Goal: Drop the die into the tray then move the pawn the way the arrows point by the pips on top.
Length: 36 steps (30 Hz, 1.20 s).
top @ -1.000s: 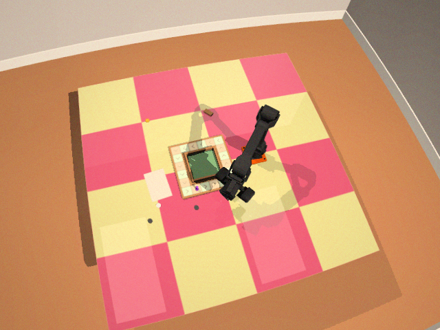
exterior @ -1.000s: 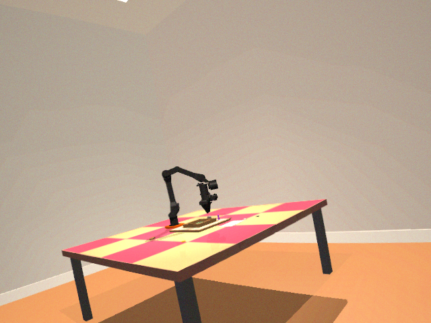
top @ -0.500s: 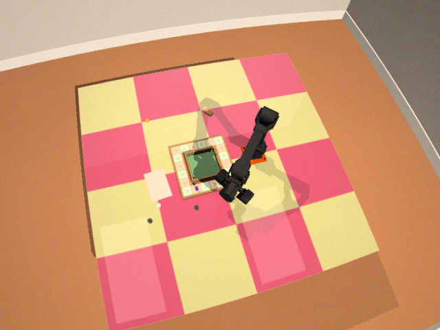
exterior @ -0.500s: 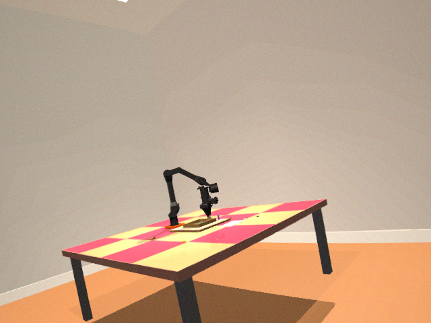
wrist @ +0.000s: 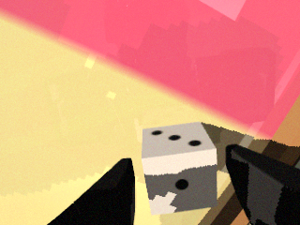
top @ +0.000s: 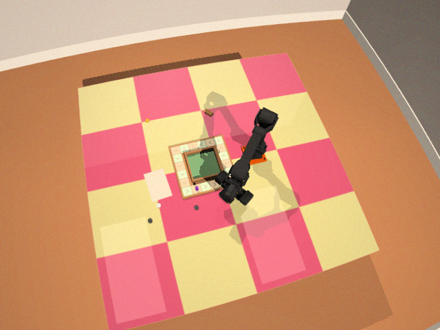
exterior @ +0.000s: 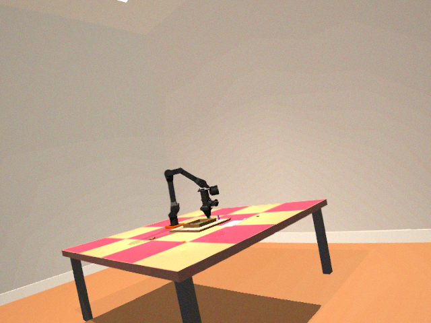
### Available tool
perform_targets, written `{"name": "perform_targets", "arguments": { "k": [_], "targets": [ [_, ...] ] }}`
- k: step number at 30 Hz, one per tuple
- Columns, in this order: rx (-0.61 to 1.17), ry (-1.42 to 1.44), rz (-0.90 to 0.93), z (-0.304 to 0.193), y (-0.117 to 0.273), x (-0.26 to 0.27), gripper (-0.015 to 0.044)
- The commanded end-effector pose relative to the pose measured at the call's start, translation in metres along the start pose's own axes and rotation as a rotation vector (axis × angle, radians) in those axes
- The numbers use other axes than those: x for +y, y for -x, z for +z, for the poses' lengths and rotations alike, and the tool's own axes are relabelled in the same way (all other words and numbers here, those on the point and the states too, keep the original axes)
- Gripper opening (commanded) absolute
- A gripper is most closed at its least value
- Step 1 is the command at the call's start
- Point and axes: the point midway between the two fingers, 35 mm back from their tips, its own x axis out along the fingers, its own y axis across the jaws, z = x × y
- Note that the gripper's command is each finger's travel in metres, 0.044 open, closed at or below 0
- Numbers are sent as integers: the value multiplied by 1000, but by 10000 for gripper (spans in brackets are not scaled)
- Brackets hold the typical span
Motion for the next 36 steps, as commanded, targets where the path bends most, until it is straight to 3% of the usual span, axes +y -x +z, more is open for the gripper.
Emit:
{"name": "perform_targets", "arguments": {
  "k": [1, 8, 11, 36],
  "targets": [
    [1, 3, 6, 0, -1, 1, 111],
    [1, 3, 6, 0, -1, 1, 64],
    [1, 3, 6, 0, 2, 1, 0],
    [1, 3, 6, 0, 122, 4, 0]
  ]
}}
